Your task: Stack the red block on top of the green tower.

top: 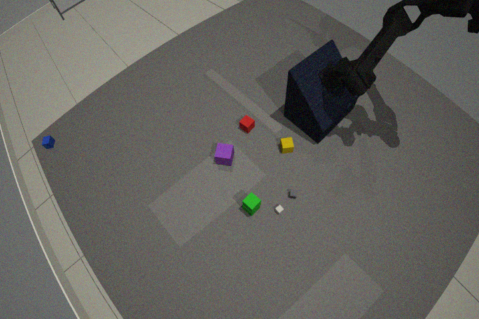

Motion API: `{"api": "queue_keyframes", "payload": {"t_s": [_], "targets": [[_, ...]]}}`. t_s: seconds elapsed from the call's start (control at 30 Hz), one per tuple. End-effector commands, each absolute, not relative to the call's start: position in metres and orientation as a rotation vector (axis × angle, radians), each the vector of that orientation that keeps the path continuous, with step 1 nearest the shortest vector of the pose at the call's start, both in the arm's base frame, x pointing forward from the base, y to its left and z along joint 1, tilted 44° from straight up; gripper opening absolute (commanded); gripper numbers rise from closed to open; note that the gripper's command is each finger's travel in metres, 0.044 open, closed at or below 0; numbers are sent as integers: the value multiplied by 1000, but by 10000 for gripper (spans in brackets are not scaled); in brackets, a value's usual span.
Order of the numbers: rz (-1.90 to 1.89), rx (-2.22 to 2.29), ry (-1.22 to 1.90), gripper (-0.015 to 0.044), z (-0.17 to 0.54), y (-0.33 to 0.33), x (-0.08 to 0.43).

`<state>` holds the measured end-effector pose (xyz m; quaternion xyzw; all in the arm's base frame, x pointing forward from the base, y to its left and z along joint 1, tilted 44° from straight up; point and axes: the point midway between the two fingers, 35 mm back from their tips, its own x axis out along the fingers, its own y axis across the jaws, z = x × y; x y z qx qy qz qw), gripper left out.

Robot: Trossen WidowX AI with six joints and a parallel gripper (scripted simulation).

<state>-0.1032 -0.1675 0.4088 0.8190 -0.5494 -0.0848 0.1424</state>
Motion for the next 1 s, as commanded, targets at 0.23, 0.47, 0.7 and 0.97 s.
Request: {"api": "queue_keyframes", "payload": {"t_s": [0.23, 0.47, 0.7, 0.97], "targets": [[-500, 2135, -1235, 440, 424, -148, -40], [-745, 1831, -903, 440, 425, -129, 32], [-914, 1576, -604, 440, 408, -120, 98], [-1004, 1403, -383, 440, 387, -118, 140]]}}
